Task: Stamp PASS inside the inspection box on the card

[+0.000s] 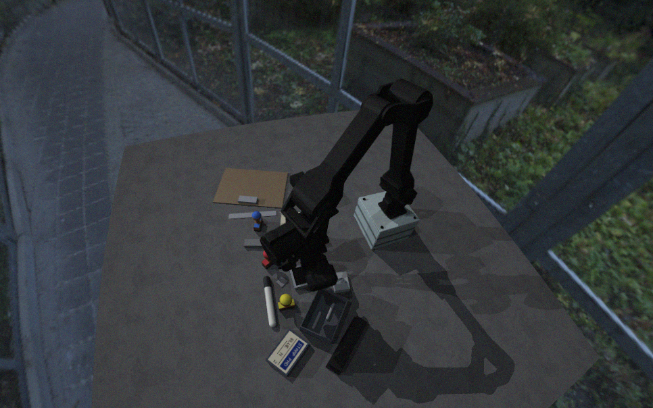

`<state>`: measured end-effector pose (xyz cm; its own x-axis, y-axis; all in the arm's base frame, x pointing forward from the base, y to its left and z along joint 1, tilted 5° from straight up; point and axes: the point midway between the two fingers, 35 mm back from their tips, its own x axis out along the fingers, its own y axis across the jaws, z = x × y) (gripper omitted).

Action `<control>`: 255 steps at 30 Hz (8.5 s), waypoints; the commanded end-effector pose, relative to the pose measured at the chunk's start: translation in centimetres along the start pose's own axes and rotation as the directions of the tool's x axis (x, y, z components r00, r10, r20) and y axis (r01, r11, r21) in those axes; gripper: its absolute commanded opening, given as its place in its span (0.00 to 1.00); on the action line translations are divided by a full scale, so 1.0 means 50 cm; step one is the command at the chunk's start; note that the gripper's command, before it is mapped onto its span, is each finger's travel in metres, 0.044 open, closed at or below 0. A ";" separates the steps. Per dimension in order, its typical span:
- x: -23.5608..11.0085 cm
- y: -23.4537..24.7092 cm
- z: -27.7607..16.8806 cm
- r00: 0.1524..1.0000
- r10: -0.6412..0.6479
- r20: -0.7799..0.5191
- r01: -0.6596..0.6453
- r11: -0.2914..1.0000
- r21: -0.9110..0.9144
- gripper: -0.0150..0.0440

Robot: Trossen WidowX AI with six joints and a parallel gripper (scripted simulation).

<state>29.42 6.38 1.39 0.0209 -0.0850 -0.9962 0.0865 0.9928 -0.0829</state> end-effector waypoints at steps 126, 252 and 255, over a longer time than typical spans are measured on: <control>0.045 -0.364 -0.039 1.000 -0.019 -0.008 0.008 0.012 1.000 0.25; 0.087 -0.364 -0.043 1.000 -0.023 -0.008 0.008 0.013 1.000 0.25; 0.084 -0.364 -0.043 1.000 -0.023 -0.008 0.008 0.013 1.000 0.25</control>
<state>25.73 -11.80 -1.64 0.0109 -0.1038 -0.9945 0.9971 -0.0737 0.0187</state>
